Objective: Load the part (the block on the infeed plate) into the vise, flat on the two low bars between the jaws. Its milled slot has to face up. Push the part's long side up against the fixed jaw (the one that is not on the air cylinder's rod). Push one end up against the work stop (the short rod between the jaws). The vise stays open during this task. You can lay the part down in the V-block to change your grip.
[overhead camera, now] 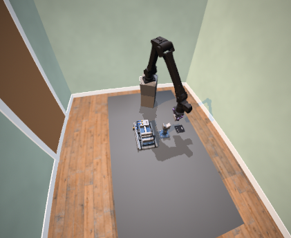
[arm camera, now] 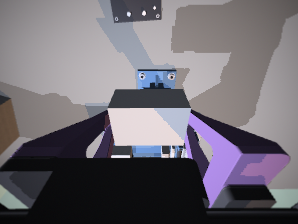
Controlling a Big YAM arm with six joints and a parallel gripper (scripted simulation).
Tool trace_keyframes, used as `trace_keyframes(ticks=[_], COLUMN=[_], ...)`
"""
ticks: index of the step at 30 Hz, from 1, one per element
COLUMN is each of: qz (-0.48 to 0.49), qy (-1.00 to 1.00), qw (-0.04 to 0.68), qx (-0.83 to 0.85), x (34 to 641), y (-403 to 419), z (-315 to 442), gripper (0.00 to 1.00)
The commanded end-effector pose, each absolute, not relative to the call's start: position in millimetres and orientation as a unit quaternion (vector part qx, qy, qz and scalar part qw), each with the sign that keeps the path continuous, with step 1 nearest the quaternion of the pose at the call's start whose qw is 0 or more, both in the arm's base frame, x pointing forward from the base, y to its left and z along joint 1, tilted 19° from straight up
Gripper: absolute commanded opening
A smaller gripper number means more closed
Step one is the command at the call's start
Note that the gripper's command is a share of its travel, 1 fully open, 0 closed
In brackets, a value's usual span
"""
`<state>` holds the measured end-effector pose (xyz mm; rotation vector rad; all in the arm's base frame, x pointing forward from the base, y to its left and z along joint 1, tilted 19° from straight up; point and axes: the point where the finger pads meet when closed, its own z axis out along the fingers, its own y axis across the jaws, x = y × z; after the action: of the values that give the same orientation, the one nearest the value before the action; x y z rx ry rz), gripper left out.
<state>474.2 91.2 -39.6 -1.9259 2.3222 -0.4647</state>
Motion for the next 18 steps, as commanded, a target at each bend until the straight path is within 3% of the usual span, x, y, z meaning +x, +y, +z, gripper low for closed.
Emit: trace_keyframes(ticks=[1, 18], qz=[-0.160, -0.161], qy=[0.753, 0.759], qw=[0.065, 0.064], qx=[-0.635, -0.628], x=[482, 477], y=[84, 33], z=[-21, -13], gripper=[0.00, 0.00])
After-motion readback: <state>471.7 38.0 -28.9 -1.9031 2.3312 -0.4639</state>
